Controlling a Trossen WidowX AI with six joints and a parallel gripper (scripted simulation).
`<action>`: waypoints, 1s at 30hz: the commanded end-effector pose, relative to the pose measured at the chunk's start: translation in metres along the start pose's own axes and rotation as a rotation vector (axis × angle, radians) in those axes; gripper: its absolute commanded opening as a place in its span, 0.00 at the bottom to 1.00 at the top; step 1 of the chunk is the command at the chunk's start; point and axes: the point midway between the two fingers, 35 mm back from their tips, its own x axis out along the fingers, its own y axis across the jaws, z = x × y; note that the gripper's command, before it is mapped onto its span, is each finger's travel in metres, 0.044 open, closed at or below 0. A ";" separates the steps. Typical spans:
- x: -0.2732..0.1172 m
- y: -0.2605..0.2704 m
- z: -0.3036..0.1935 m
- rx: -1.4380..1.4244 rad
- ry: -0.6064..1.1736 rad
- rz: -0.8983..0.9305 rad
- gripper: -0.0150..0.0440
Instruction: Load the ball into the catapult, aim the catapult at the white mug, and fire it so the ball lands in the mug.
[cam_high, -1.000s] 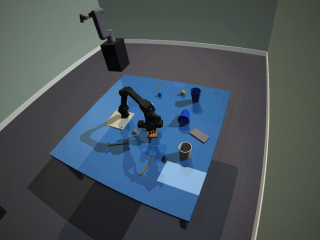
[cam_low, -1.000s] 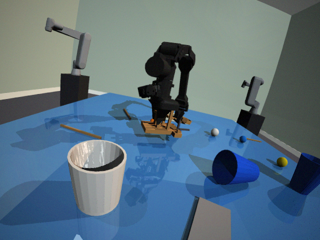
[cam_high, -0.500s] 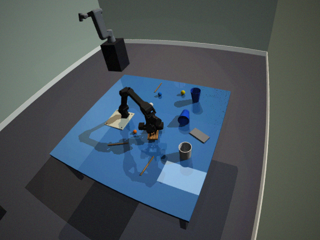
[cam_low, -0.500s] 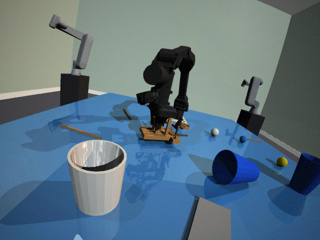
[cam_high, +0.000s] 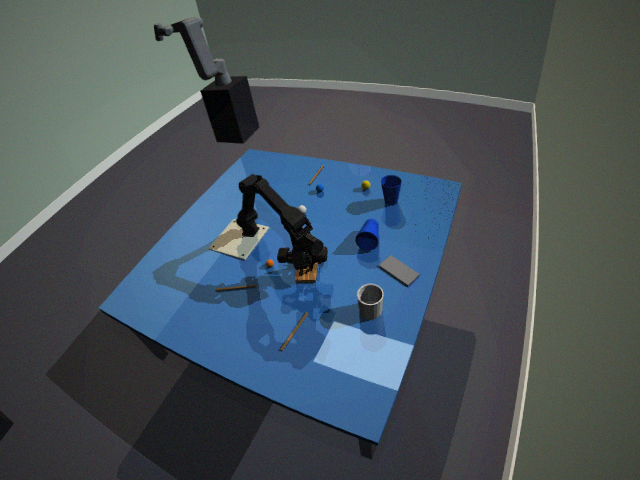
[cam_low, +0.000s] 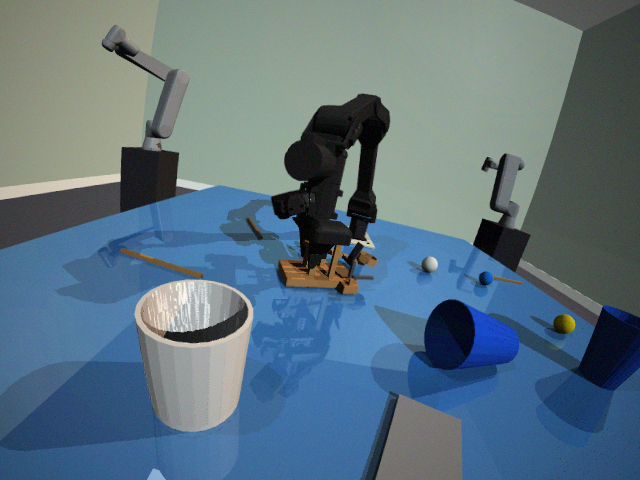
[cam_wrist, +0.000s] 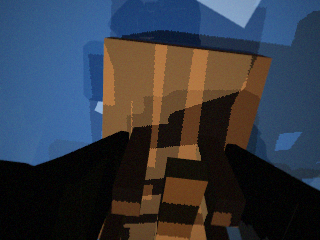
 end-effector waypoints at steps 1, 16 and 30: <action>-0.001 0.000 0.000 0.000 -0.001 0.000 0.30; -0.009 0.001 0.001 0.000 -0.001 0.000 0.97; -0.085 0.003 0.002 -0.001 -0.006 0.007 1.00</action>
